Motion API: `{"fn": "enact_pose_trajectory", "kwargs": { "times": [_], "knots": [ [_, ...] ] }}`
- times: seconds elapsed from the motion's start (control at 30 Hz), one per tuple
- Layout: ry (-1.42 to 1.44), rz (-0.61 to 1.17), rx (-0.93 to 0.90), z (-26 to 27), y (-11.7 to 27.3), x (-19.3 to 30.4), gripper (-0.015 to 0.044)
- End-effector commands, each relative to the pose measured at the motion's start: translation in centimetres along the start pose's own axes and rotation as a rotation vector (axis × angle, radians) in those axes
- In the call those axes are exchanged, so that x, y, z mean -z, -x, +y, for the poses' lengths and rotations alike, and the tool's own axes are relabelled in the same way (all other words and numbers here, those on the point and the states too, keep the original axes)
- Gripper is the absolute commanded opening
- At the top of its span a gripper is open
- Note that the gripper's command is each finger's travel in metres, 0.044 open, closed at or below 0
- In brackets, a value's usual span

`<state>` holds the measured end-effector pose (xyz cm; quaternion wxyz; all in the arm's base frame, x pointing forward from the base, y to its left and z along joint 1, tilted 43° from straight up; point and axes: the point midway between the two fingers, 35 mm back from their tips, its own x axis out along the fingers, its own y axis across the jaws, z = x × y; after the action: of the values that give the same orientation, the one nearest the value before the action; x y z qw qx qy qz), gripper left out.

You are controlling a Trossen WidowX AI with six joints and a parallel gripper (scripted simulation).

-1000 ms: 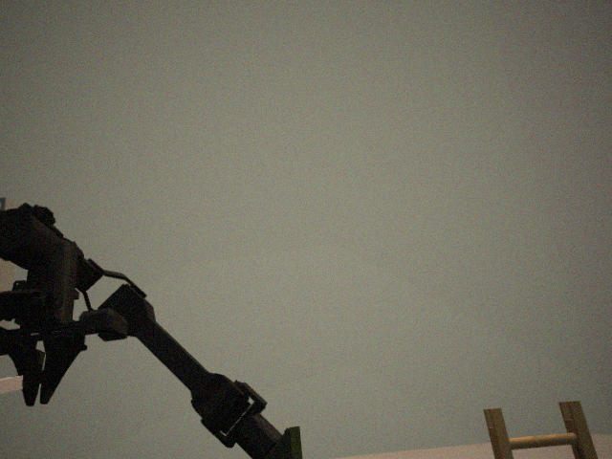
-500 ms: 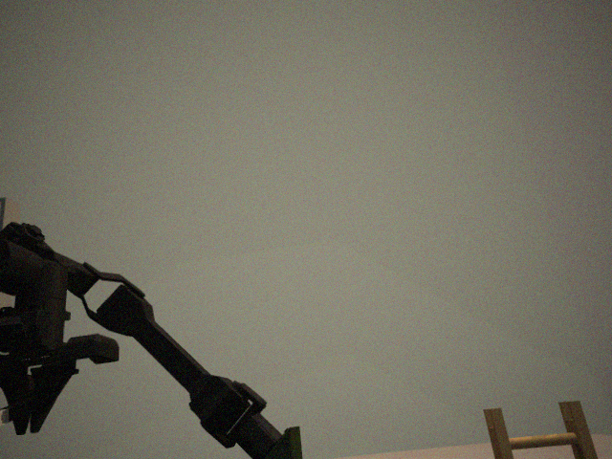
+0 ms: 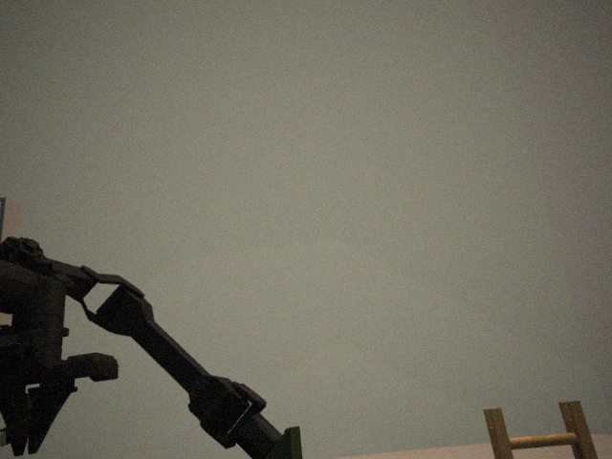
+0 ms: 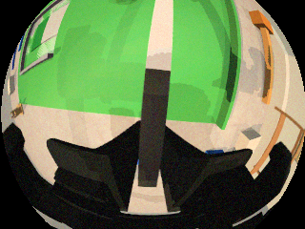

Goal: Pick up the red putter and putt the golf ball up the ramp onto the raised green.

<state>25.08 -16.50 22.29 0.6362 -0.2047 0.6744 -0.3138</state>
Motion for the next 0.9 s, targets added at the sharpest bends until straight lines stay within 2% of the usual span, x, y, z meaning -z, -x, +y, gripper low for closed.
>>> {"fn": "enact_pose_trajectory", "kwargs": {
  "times": [0.0, 0.53, 0.87],
  "knots": [
    [0.002, -0.005, -0.001, 0.1, -0.6, 0.0, 0.0],
    [0.0, 0.001, 0.002, -0.1, -1.1, 0.0, 0.0],
    [0.001, -0.006, 0.001, -3.0, -1.4, 0.1, 0.0]
  ]
}}
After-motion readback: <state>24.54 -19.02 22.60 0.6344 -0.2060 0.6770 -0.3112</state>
